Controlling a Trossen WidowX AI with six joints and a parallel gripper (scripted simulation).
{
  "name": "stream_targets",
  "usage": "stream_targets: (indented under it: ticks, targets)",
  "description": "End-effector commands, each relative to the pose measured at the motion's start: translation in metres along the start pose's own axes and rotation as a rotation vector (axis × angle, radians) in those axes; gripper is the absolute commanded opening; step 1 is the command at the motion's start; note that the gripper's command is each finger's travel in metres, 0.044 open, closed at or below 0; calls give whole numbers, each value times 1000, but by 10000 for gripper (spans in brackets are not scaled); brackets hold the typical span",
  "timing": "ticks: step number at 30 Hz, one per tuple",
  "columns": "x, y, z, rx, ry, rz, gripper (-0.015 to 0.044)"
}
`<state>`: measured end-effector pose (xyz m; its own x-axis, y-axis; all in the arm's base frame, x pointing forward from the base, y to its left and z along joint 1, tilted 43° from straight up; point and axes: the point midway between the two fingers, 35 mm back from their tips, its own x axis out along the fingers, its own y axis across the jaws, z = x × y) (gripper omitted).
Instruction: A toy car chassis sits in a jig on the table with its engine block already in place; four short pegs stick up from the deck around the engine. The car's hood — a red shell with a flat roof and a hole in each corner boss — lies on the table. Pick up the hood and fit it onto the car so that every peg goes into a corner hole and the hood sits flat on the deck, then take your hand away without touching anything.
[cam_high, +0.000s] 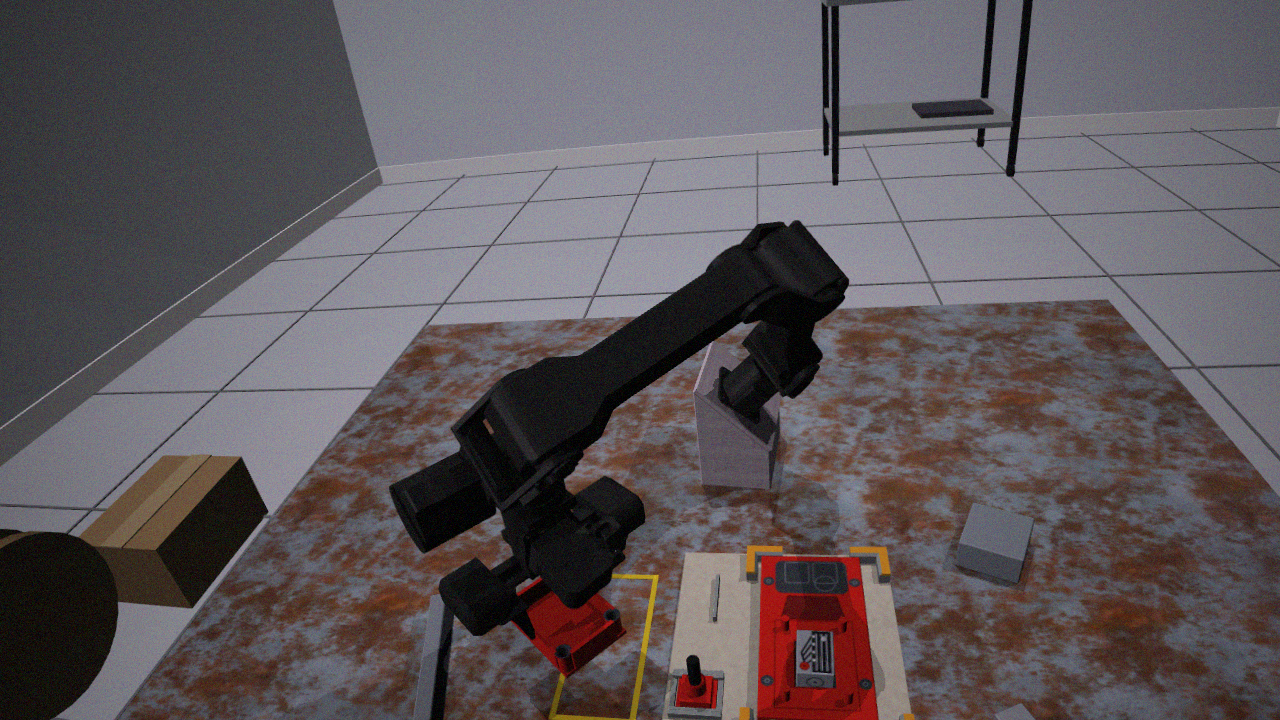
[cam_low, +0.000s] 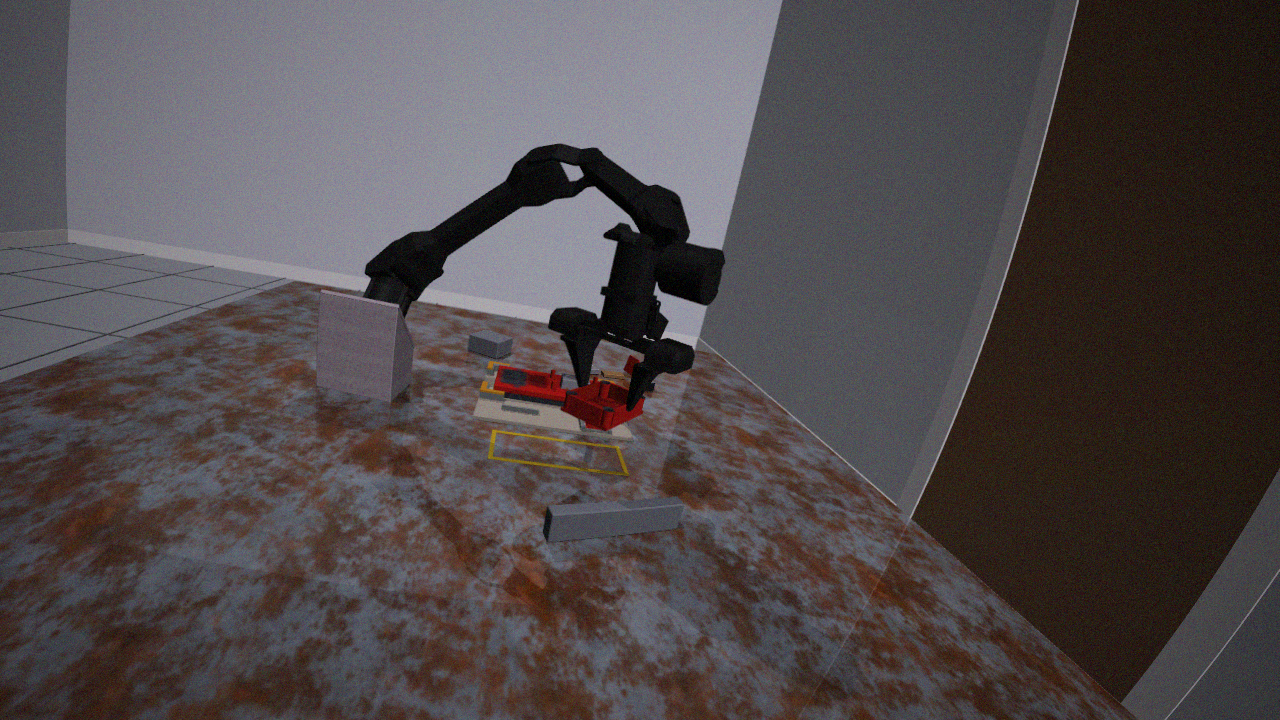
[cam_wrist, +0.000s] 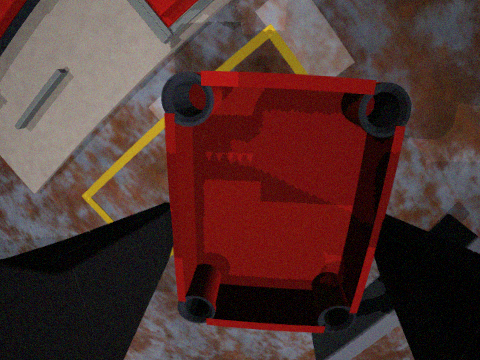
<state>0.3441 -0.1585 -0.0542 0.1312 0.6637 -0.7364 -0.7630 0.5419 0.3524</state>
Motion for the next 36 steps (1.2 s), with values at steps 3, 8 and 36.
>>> stream_targets:
  ticks: [3,8,36]
  targets:
    - [0,0,1,114,-1,0,0]
    - [0,0,1,210,-1,0,0]
    - [-1,0,2,752,-2,0,0]
